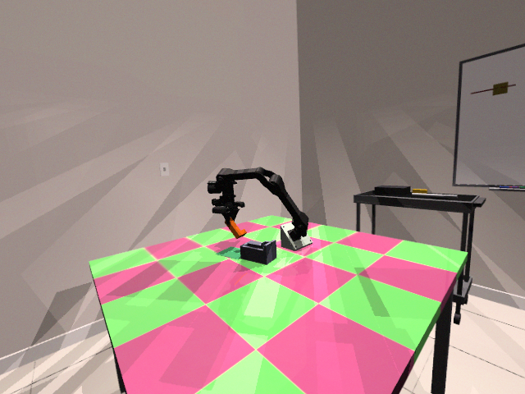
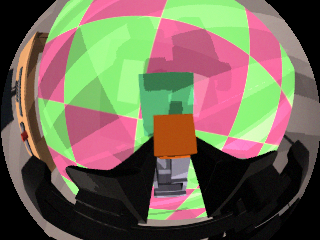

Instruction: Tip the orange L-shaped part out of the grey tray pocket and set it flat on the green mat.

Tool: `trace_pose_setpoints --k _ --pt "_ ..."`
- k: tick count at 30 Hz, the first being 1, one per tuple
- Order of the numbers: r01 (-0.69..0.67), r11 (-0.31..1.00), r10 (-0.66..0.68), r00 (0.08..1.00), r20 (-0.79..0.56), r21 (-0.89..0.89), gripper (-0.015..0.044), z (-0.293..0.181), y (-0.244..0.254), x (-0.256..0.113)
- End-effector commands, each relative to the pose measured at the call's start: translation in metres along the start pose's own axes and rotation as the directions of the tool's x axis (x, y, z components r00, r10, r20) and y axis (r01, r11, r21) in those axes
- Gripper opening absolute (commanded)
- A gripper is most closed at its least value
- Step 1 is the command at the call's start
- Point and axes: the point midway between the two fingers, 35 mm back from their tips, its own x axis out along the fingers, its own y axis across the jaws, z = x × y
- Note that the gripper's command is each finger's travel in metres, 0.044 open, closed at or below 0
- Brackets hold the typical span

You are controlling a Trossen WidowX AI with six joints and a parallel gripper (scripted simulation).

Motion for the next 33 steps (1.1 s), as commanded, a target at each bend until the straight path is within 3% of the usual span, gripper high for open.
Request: trace_pose_setpoints --k 1,33 --pt "0.0 1.0 0.0 1.0 0.003 -0.002 0.0 0.011 -0.003 -0.001" --pt "-0.001 1.0 0.001 1.0 0.003 -0.003 0.0 0.013 -0.003 0.042"
